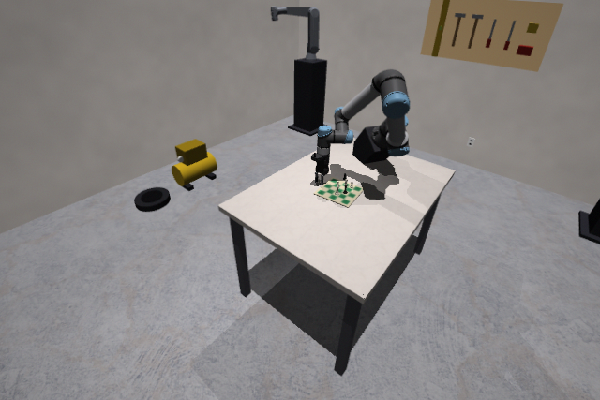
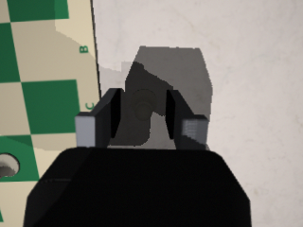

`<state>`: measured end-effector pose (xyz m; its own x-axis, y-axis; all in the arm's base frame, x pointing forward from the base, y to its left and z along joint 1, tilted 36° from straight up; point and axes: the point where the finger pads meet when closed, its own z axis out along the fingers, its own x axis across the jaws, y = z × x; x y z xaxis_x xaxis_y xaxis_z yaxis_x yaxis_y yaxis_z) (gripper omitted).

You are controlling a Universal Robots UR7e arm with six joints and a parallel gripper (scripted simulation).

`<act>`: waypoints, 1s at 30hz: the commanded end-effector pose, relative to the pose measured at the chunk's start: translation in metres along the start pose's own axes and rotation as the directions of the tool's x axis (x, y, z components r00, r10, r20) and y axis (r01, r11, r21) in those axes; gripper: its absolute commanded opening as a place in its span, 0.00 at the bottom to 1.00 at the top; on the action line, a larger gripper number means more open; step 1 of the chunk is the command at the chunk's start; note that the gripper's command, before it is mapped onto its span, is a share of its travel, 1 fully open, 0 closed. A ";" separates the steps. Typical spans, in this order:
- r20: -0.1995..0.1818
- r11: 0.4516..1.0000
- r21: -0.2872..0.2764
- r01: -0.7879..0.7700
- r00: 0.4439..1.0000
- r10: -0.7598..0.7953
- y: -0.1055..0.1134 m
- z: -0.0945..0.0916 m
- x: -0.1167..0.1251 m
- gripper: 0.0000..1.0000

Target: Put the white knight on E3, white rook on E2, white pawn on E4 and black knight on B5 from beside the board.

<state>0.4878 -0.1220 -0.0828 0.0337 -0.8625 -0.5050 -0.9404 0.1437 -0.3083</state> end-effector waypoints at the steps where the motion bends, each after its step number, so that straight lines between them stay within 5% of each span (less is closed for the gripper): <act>1: -0.001 1.000 0.001 0.000 1.000 0.000 0.000 0.000 0.000 0.68; 26: -0.001 1.000 0.001 0.000 1.000 0.000 0.000 0.000 0.000 0.68; 27: -0.001 1.000 0.001 0.000 1.000 0.000 0.000 0.000 0.000 0.00; 30: -0.001 1.000 0.001 0.000 1.000 0.000 0.000 0.000 0.000 0.00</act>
<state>0.4878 -0.1220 -0.0828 0.0337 -0.8625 -0.5049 -0.9404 0.1437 -0.3083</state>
